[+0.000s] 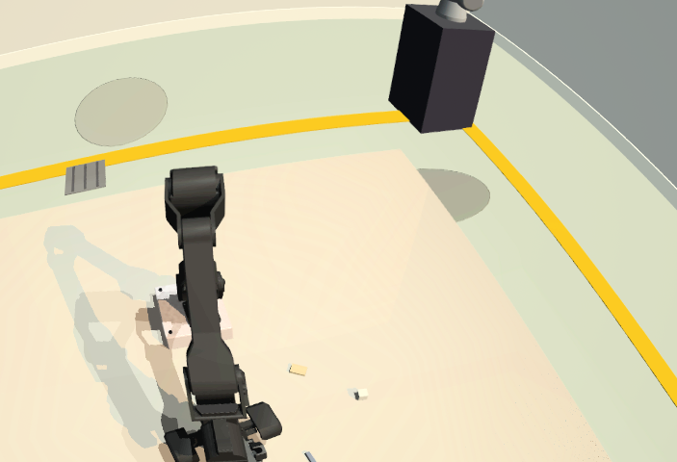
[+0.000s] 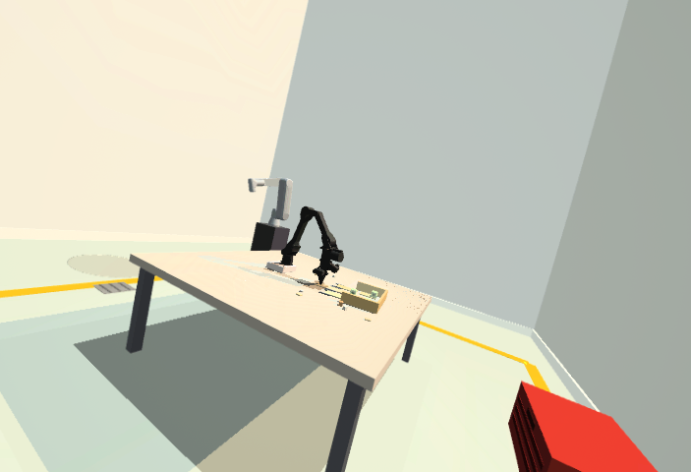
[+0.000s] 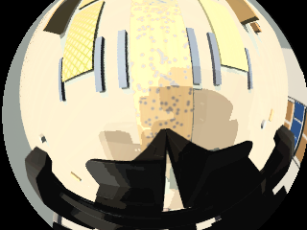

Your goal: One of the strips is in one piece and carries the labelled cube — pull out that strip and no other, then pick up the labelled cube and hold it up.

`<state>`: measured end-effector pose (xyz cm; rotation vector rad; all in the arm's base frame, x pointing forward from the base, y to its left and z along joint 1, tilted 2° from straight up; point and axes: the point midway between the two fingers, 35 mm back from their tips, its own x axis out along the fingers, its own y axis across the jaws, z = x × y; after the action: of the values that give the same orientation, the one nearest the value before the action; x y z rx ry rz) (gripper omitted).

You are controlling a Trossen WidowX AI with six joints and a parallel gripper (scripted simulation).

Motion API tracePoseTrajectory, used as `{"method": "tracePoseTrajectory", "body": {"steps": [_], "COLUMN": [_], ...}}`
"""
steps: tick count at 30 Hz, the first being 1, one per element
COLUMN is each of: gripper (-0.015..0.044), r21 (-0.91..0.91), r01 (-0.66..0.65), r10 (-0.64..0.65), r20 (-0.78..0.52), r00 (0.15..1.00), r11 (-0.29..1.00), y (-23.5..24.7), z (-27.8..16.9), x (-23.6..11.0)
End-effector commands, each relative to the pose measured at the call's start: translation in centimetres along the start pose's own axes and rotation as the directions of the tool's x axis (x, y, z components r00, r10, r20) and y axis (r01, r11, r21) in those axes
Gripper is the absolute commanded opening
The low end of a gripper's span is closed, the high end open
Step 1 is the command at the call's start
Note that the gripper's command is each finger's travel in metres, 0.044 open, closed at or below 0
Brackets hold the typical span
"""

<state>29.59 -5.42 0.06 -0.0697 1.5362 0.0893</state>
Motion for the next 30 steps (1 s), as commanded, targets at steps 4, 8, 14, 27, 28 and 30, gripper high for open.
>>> {"method": "tracePoseTrajectory", "body": {"steps": [4, 8, 14, 27, 28, 30], "gripper": [0.0000, 0.0000, 0.0000, 0.0000, 0.0000, 0.0000], "r21": [-0.003, -0.003, -0.003, -0.003, -0.003, -0.003], "r01": [-0.002, -0.002, -0.002, -0.002, -0.002, -0.002], "r10": [0.002, 0.002, 0.002, 0.002, 0.002, 0.002], "r20": [-0.034, -0.034, -0.035, -0.036, -0.036, -0.036], "r00": [0.999, 0.999, 0.999, 0.999, 0.999, 0.999], "r11": [1.000, 1.000, 1.000, 1.000, 1.000, 1.000], "y": [0.1, 0.1, 0.1, 0.1, 0.1, 0.1], "z": [-2.0, -2.5, -3.3, -4.9, -5.0, -5.3], "x": [0.5, 0.5, 0.5, 0.5, 0.5, 0.5]}}
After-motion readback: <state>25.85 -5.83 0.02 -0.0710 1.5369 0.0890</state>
